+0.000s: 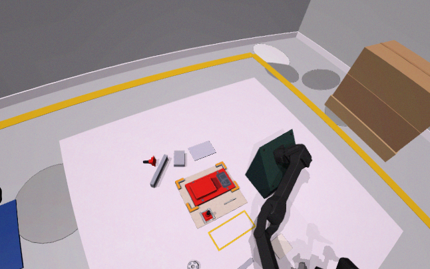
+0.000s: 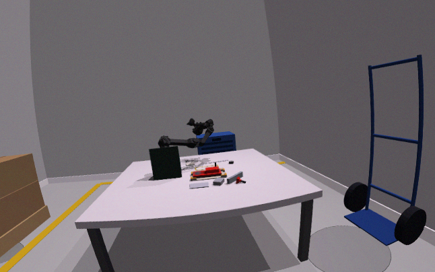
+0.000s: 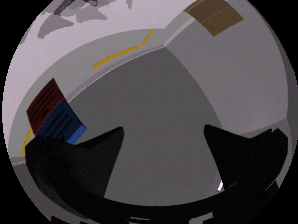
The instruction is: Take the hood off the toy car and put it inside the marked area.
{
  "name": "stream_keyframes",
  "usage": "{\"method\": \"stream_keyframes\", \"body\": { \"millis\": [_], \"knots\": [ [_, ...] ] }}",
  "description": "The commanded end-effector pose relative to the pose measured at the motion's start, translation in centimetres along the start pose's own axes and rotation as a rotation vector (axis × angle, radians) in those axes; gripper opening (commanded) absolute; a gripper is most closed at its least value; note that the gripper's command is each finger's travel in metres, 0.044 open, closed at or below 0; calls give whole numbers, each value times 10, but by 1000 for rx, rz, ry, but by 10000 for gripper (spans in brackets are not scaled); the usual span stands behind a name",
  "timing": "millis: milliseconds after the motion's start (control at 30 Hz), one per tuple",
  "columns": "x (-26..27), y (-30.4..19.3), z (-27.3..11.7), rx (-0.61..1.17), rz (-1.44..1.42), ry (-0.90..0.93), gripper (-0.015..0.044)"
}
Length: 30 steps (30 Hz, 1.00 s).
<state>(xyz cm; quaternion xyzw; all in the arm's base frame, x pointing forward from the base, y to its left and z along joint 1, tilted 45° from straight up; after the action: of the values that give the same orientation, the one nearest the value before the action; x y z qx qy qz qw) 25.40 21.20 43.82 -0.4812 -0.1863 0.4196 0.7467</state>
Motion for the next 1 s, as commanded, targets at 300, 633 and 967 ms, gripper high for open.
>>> {"method": "stream_keyframes", "body": {
  "millis": [300, 633, 967],
  "knots": [
    [-78, -10, 86, -4, -206, -310, 440],
    [-225, -6, 161, 105, -608, -778, 440],
    [-345, 9, 160, 299, -850, -1150, 440]
  ]
}}
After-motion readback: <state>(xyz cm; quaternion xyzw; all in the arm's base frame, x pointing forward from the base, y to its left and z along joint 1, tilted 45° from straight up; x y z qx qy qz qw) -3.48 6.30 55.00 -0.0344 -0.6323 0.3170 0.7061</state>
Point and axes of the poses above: the point midway between the two fingers, 35 mm back from their tips, its own z axis out along the fingers, its own x axis across the jaws, y = z × x, the point moved 1 cm from there along -z, back along the fingers, and after that the axes turned 5 degrees about z, right-handed, at the moved point
